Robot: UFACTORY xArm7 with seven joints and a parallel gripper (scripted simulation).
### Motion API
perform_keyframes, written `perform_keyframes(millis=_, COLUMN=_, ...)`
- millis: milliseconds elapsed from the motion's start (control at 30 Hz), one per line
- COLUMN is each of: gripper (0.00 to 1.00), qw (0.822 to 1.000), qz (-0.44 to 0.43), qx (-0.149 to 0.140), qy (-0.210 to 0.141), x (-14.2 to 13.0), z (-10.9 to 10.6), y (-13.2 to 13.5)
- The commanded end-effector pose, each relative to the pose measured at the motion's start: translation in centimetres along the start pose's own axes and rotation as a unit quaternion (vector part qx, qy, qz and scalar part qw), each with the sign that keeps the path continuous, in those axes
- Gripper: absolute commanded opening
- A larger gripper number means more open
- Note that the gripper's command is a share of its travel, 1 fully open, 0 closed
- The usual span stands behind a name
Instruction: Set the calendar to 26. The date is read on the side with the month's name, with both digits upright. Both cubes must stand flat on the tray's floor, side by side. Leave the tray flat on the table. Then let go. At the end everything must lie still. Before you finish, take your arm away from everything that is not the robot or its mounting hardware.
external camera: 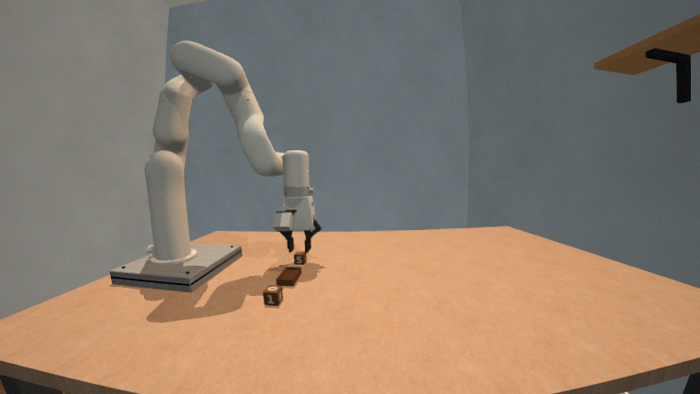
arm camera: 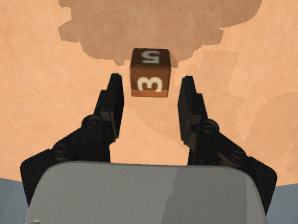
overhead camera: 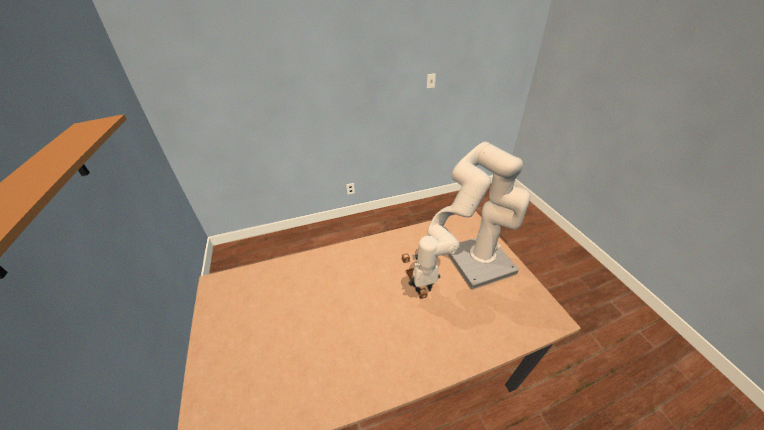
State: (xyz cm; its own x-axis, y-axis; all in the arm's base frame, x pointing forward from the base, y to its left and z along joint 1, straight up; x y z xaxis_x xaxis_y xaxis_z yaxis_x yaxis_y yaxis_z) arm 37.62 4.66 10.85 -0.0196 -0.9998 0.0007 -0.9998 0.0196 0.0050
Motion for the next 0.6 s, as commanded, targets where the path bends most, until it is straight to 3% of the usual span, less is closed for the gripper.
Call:
perform_keyframes(millis=0, gripper=0.49, qw=1.0, qz=0.0, qx=0.002, qy=0.0, x=-0.02, z=-0.11, y=-0.11)
perform_keyframes(millis=567, gripper=0.49, qw=1.0, qz=0.0, qx=0.002, qy=0.0, x=-0.05, z=-0.11, y=-0.26)
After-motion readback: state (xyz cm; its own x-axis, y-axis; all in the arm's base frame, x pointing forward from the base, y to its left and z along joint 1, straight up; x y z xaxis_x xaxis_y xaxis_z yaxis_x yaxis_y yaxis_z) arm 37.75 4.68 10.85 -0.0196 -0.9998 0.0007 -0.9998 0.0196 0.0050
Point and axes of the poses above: the point where the finger pads meet when closed, its own z axis out along the fingers, its own y axis across the jaws, x = y × z, the point moved 9 cm from there along -z, back along the fingers, and after that the axes turned 9 degrees about -z, right-handed, at the moved point
